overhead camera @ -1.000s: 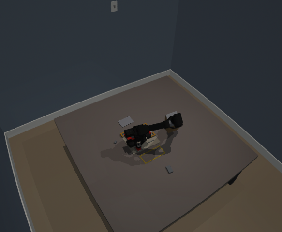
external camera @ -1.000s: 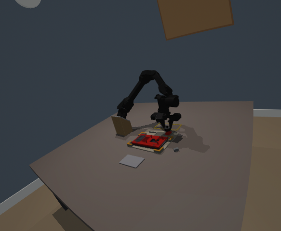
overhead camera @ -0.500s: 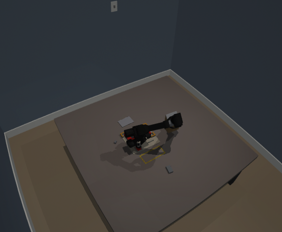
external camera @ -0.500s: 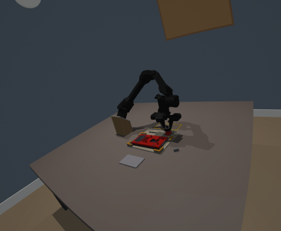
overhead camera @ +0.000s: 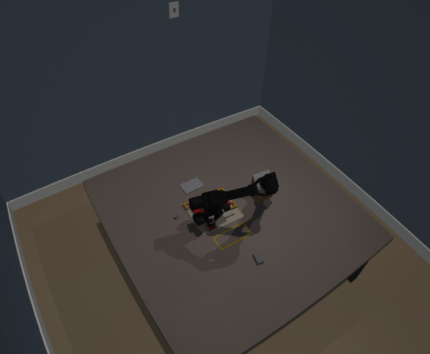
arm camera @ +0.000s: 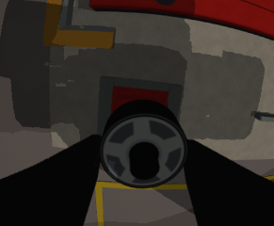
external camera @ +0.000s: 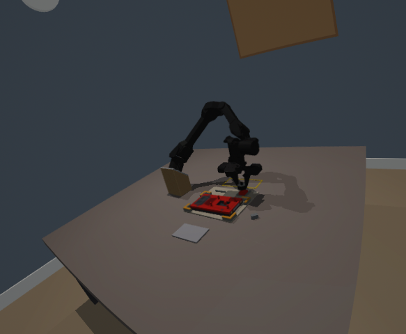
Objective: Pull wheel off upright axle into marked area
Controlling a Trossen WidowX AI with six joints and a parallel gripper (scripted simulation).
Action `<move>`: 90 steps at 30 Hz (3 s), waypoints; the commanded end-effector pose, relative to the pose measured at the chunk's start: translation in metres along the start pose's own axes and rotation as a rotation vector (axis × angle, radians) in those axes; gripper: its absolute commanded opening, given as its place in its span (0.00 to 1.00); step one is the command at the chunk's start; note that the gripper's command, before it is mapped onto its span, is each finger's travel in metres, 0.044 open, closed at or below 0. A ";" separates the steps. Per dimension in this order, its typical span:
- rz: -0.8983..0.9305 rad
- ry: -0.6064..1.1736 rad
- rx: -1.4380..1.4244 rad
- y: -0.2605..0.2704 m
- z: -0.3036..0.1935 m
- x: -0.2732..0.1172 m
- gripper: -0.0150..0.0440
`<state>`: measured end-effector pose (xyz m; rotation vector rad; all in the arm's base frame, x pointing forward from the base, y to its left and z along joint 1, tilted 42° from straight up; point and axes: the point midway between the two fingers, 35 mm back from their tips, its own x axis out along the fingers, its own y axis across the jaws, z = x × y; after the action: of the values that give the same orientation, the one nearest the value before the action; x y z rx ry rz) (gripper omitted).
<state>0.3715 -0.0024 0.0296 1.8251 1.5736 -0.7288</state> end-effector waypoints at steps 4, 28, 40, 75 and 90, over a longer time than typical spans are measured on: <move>0.012 -0.001 0.016 -0.001 0.003 -0.013 0.25; 0.015 -0.001 0.018 -0.001 0.003 -0.021 0.25; 0.016 -0.001 0.018 -0.001 0.003 -0.025 0.25; 0.015 0.001 0.027 -0.017 -0.030 -0.060 0.25; 0.015 0.002 0.023 -0.054 -0.089 -0.064 0.25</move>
<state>0.3193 0.0196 0.1234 1.8464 1.5546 -0.7428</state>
